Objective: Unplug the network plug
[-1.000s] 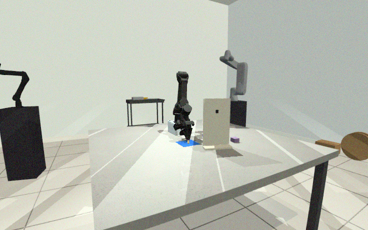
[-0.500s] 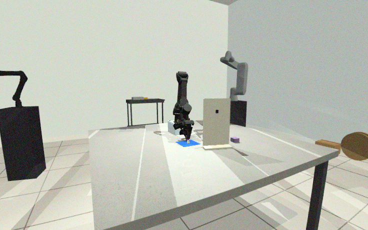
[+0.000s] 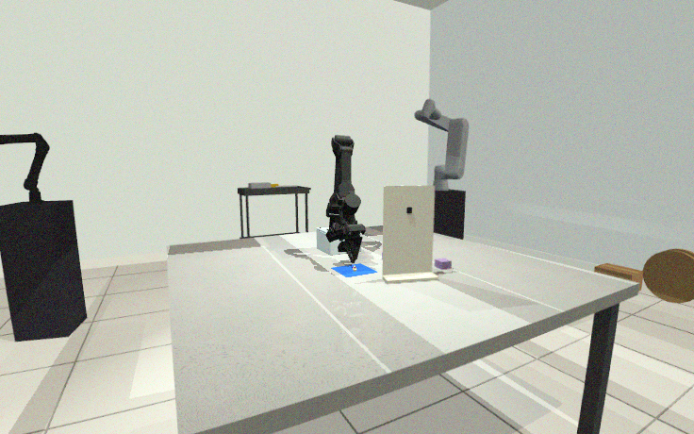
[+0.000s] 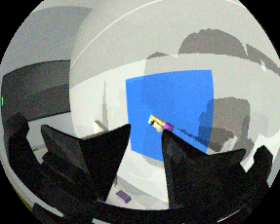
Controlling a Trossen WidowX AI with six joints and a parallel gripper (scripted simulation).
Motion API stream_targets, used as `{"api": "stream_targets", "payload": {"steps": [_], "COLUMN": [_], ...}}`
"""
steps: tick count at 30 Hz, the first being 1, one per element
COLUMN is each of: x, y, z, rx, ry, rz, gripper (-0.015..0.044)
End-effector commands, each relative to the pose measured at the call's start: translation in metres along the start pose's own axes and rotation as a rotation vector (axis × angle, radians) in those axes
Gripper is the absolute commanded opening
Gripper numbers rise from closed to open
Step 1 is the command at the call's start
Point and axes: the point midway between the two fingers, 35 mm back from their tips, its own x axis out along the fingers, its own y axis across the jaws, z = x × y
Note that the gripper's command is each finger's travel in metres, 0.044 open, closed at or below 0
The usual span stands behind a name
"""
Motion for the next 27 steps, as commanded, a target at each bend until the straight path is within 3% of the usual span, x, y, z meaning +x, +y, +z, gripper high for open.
{"api": "stream_targets", "payload": {"steps": [1,27], "x": [-0.004,-0.020], "y": [-0.001,0.007], "z": [0.000,0.001], "rx": [-0.002,-0.002], "ry": [0.004,0.003], "rz": [-0.002,-0.004], "gripper": [0.0156,0.0156]}}
